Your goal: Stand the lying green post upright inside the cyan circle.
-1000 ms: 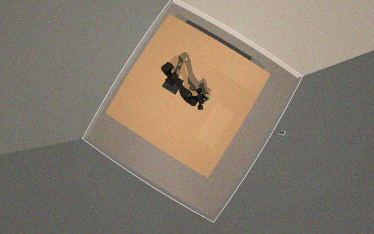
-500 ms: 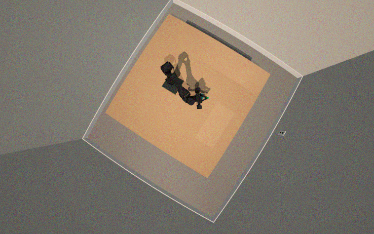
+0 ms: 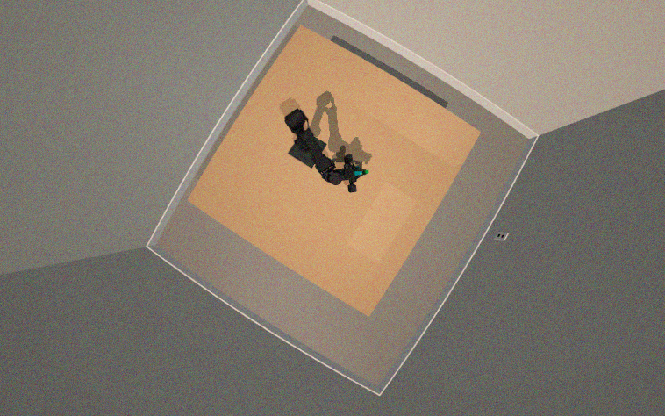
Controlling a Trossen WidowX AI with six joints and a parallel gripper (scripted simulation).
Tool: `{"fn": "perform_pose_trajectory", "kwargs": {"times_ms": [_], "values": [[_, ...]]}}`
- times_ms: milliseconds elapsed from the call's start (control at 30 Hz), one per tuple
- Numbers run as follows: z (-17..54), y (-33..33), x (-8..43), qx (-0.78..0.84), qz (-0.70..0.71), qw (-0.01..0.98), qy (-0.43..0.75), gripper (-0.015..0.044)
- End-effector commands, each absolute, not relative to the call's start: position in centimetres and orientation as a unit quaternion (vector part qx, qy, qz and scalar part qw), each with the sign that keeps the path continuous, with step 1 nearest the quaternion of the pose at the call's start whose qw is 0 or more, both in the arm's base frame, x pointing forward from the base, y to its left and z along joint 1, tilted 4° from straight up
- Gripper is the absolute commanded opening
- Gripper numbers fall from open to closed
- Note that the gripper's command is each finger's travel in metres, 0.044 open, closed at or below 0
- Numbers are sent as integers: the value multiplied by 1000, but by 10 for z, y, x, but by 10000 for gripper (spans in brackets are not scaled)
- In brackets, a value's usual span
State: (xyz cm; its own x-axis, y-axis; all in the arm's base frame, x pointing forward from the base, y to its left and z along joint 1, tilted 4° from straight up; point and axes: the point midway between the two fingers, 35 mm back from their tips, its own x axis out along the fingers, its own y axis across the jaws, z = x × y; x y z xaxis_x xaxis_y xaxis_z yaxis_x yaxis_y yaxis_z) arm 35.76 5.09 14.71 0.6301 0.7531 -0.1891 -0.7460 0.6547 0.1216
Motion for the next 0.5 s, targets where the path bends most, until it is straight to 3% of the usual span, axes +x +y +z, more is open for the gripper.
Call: {"fn": "perform_pose_trajectory", "kwargs": {"times_ms": [0,467], "values": [[149,50,353,18,420,901,103,23],[151,50,337,15,435,897,75,23]]}}
